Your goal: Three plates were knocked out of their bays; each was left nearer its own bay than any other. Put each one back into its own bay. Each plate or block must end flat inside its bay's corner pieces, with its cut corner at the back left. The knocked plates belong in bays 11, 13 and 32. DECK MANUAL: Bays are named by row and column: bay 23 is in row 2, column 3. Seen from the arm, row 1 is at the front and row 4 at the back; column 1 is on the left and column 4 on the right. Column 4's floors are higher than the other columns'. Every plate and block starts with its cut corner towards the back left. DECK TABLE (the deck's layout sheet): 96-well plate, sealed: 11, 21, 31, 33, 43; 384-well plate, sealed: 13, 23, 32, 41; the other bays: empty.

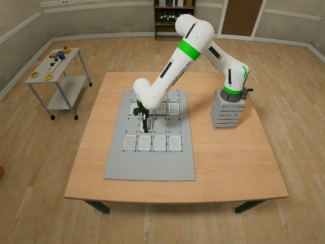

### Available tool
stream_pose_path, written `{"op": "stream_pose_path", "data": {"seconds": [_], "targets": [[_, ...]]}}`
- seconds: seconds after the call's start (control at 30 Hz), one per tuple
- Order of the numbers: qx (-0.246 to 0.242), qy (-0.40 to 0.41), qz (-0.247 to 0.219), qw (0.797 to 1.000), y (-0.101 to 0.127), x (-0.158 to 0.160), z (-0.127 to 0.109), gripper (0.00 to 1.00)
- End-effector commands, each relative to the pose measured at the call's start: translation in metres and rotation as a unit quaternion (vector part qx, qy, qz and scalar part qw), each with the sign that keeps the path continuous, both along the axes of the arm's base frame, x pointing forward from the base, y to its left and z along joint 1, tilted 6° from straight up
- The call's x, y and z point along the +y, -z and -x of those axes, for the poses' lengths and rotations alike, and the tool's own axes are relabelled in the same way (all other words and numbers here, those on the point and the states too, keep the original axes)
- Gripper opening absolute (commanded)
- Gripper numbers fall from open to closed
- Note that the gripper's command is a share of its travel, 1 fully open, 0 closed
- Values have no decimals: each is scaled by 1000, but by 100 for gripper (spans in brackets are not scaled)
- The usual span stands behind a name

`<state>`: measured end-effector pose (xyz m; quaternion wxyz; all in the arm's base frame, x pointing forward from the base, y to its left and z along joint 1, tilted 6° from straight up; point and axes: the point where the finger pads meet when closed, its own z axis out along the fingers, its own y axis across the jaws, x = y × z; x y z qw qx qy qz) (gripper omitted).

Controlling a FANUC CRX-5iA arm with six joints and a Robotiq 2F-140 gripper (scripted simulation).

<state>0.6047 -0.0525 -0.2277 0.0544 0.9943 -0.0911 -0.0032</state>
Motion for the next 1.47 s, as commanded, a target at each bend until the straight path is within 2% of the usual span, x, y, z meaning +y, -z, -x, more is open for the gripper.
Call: {"op": "stream_pose_path", "data": {"seconds": [0.0, 0.23, 0.27, 1.43], "targets": [[-1, 0, 0, 1000, -1, 0, -1, 89], [-1, 0, 0, 1000, -1, 0, -1, 89], [-1, 0, 0, 1000, -1, 0, -1, 100], [-1, 0, 0, 1000, -2, 0, -1, 100]]}}
